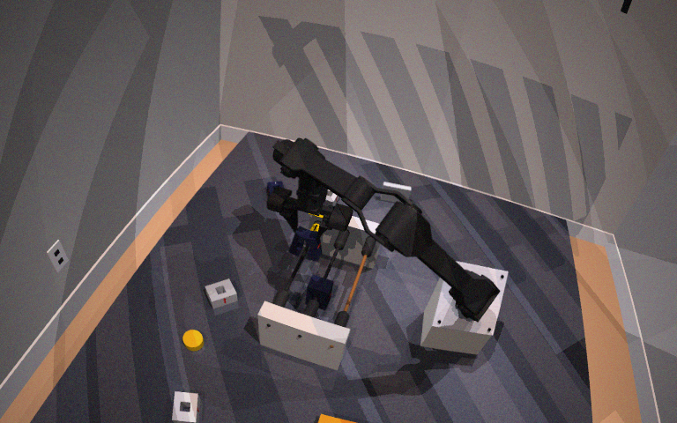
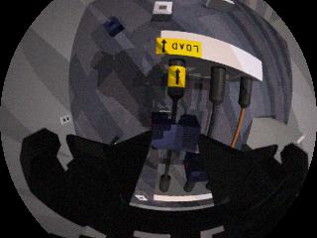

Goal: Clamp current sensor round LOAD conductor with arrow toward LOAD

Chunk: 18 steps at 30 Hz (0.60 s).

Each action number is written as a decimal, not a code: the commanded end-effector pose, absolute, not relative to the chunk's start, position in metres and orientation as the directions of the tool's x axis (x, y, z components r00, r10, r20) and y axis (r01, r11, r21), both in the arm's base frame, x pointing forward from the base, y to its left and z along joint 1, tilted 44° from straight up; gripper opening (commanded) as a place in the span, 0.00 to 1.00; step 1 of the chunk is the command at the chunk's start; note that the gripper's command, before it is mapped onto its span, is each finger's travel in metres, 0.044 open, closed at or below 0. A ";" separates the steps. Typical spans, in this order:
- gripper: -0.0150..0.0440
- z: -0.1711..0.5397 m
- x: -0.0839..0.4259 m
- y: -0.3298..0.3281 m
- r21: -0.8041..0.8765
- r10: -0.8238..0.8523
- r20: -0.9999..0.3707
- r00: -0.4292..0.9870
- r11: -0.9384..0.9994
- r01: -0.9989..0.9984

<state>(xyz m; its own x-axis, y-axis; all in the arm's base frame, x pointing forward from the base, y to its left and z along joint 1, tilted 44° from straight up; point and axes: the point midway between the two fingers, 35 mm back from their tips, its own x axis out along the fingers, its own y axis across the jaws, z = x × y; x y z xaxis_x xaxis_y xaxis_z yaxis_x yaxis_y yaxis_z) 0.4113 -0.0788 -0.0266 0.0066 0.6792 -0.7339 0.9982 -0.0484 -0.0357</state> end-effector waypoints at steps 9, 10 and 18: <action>0.25 -0.041 0.411 -0.064 -0.040 0.683 -0.731 0.005 -0.050 0.998; 0.25 -0.042 0.411 -0.063 -0.040 0.683 -0.730 0.005 -0.050 0.998; 0.25 -0.043 0.411 -0.063 -0.036 0.680 -0.733 0.006 -0.048 0.998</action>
<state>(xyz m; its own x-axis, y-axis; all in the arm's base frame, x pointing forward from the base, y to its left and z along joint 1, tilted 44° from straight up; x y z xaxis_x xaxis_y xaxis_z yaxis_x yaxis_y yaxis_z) 0.4110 -0.0622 -0.0437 0.0047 0.6807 -0.7325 0.9982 -0.0471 -0.0374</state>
